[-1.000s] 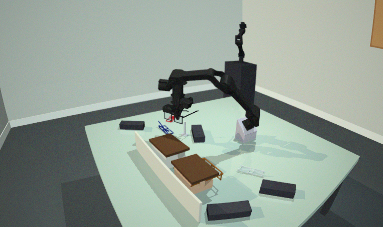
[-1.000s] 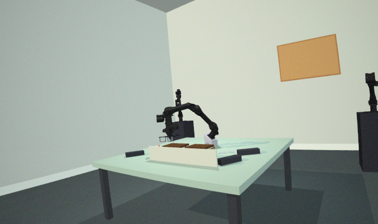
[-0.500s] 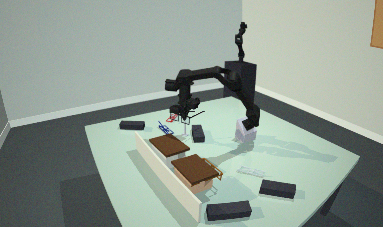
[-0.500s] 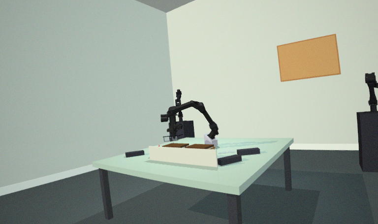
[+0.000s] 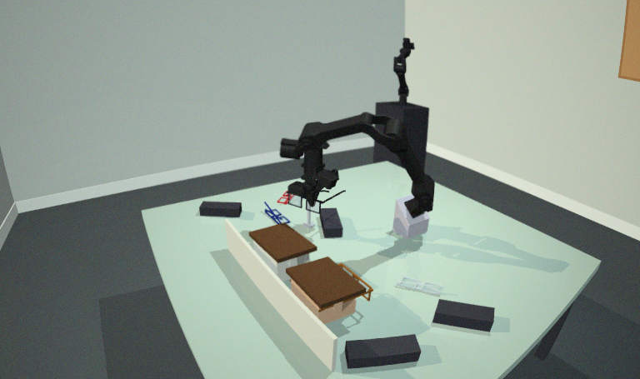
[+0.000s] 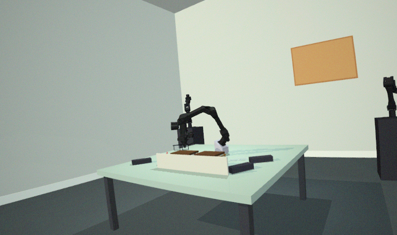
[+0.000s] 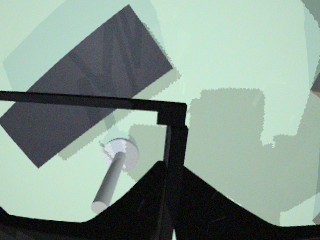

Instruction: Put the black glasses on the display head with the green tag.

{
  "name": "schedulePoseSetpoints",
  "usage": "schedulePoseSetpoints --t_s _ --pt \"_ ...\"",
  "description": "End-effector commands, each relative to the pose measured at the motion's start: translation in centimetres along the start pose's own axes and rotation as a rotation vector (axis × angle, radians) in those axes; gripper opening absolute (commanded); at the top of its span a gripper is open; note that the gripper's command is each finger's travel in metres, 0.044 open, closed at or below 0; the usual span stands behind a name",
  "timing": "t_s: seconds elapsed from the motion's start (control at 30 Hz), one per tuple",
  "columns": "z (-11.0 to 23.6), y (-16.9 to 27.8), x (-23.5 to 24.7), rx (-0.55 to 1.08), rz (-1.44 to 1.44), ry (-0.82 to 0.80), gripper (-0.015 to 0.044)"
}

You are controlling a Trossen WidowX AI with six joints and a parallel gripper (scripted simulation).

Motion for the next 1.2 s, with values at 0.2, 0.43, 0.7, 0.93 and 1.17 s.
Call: schedulePoseSetpoints --t_s 0.2,0.43,0.7,0.93,1.17 --pt "-4.1 -0.3 0.0 -0.009 -0.008 0.005 0.0" --pt "-4.1 -0.6 -0.4 -0.009 -0.008 0.006 0.0" --pt "-4.1 -0.9 -0.9 -0.01 -0.008 0.006 0.0" --pt "-4.1 -1.2 -1.4 -0.01 -0.008 0.006 0.0" --pt "-4.1 -1.7 -2.0 -0.011 -0.008 0.007 0.0"
Point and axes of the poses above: the point midway between the two fingers, 35 mm back from their tips, its own z axis back along the fingers, its own x axis across the jaws, y = z × x, the point moved 2 cm from there along z, back along the fingers, and after that the axes turned 11 degrees about z, right-handed, at the moved point
